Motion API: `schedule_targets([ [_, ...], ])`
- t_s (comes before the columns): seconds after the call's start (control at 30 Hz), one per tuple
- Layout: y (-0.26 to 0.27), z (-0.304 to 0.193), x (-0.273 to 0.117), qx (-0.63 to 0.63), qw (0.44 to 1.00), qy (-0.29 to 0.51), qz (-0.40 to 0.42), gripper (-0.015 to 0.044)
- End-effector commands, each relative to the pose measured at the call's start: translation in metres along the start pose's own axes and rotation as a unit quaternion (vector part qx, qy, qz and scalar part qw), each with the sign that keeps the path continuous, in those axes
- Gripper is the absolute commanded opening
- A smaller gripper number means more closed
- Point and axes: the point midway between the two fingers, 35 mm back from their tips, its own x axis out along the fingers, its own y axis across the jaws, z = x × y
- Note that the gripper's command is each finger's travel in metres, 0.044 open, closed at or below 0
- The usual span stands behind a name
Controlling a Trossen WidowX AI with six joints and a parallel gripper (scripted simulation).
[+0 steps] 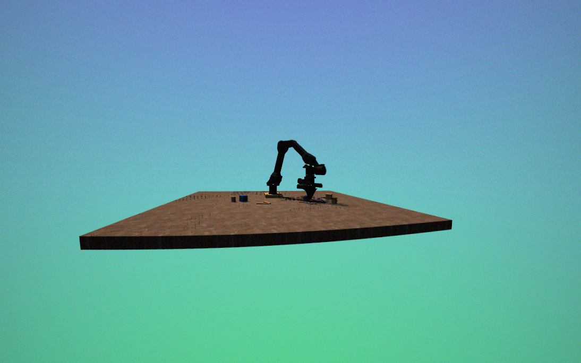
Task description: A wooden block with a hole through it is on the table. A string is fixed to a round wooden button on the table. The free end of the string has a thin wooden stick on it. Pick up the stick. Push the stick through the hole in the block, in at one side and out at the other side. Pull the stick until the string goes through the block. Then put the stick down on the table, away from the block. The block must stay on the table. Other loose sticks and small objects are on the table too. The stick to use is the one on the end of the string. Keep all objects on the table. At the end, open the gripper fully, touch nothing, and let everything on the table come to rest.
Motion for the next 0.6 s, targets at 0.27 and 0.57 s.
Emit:
schedule_targets([
  [0.27, -0.001, -0.003, -0.023, 0.000, 1.000, 0.000, 0.000, 0.0122],
  [0.57, 0.000, -0.001, -0.080, 0.000, 1.000, 0.000, 0.000, 0.0122],
])
